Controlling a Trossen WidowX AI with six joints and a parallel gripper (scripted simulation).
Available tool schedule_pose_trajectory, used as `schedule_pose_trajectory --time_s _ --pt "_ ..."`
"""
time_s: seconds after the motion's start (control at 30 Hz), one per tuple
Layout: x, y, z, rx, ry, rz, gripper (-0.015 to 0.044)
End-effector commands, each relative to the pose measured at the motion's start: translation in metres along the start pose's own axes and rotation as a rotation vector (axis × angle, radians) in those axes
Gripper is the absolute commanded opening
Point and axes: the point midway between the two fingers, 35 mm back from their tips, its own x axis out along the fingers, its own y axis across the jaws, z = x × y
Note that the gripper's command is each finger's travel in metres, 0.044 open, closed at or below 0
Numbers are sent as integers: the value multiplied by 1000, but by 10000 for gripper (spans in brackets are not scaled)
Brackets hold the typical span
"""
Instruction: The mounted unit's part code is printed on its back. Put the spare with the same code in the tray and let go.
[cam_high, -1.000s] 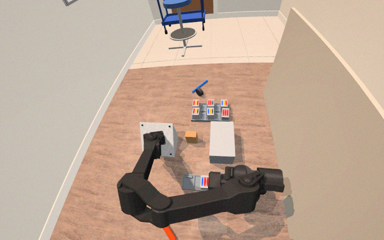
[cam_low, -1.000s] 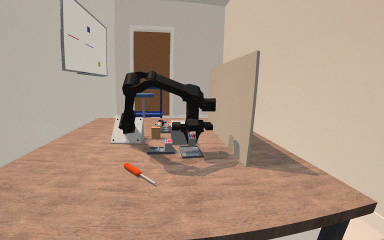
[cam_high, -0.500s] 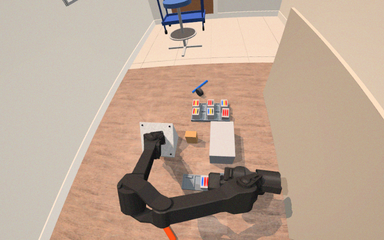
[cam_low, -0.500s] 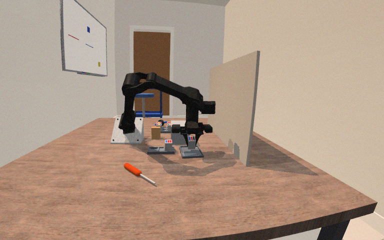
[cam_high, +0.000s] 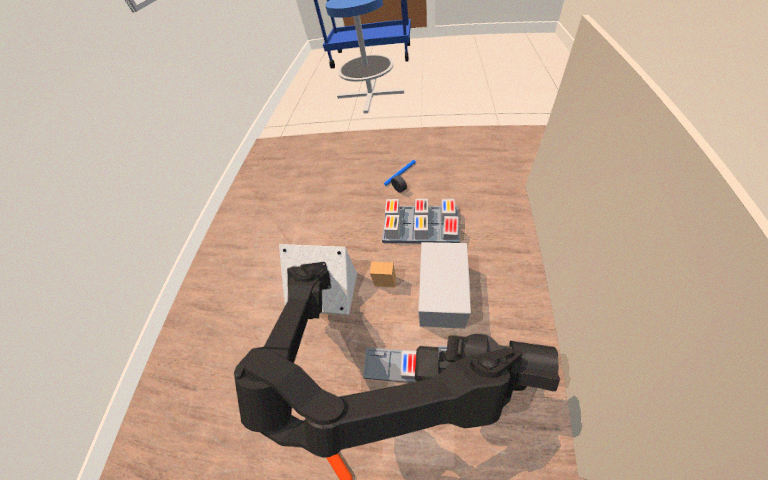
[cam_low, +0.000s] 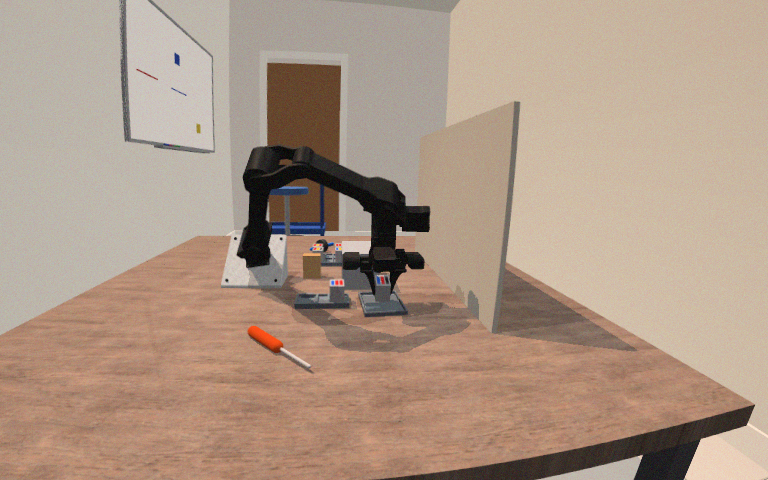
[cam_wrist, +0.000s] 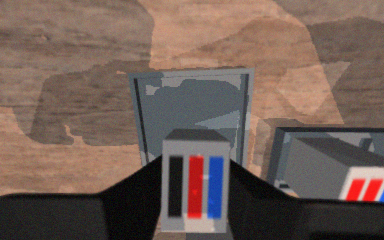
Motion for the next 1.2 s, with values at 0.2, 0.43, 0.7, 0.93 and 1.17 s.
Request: schedule_pose_trajectory --time_s 0.2,0.43,0.7,0.93,1.17 --pt "-1 0 0 1 0 1 315" --pt "-3 1 0 1 1 1 440" --pt "-104 0 -1 -7 1 -4 440" --pt "-107 -1 -1 -7 0 -4 440" --pt "-101 1 -1 -12 -2 5 440"
